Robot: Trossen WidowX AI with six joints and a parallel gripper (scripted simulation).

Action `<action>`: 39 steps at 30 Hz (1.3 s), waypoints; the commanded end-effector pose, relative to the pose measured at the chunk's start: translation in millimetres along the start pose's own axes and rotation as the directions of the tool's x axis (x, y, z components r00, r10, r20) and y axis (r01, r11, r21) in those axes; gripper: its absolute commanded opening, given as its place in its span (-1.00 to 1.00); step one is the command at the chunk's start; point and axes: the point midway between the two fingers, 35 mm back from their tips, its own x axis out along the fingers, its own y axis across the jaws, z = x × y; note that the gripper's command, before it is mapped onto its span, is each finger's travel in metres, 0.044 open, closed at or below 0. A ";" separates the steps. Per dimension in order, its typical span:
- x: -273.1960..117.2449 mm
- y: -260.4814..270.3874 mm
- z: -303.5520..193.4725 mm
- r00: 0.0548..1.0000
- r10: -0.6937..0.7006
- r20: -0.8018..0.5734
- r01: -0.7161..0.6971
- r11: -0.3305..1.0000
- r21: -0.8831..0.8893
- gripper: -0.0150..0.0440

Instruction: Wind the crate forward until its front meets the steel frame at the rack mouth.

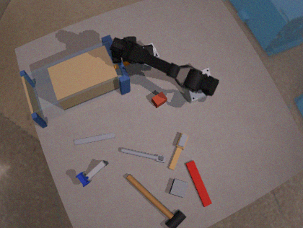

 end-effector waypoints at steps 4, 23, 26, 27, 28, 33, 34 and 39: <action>-4.1 -8.9 -17.7 1.000 -0.015 -0.025 0.015 1.000 -0.004 -0.49; -10.7 -22.2 -31.3 1.000 -0.016 -0.026 0.016 1.000 -0.004 -0.49; -11.6 -24.4 -33.0 1.000 -0.016 -0.026 0.016 1.000 -0.004 -0.49; -11.9 -25.4 -33.8 1.000 -0.016 -0.026 0.016 1.000 -0.004 -0.49; -12.2 -26.0 -34.2 1.000 -0.016 -0.026 0.016 1.000 -0.004 -0.49; -13.7 -30.3 -37.3 1.000 -0.017 -0.026 0.017 1.000 -0.004 -0.49; -13.9 -31.0 -37.7 1.000 -0.017 -0.026 0.017 1.000 -0.004 -0.49; -15.3 -35.5 -40.5 0.999 -0.017 -0.027 0.017 1.000 -0.004 -0.49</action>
